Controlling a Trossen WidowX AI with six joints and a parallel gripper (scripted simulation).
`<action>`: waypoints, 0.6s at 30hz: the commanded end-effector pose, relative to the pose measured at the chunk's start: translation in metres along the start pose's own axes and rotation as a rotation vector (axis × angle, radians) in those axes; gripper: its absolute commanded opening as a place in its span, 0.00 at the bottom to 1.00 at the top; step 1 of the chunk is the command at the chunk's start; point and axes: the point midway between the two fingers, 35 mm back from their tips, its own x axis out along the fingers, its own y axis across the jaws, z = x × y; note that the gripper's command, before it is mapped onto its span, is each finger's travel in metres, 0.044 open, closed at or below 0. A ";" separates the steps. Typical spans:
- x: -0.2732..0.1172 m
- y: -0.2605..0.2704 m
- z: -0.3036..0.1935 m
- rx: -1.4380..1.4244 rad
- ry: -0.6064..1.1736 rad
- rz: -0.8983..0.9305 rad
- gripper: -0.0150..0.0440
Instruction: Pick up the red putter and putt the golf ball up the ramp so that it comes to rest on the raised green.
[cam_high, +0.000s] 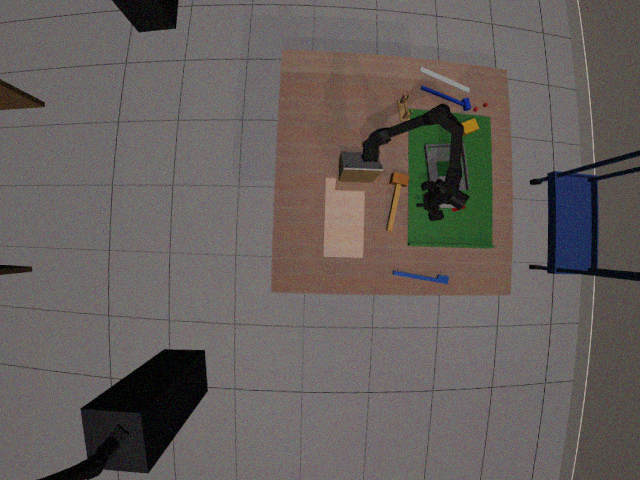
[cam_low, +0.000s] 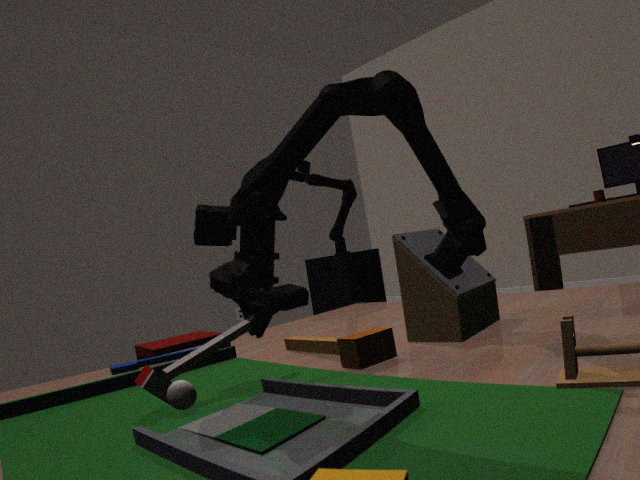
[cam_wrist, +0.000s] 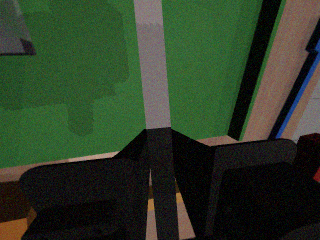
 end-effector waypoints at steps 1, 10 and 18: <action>-0.004 0.020 -0.005 0.012 -0.006 0.001 0.25; -0.036 0.019 -0.004 0.012 -0.005 0.000 0.25; -0.056 0.020 -0.005 0.016 -0.004 0.003 0.25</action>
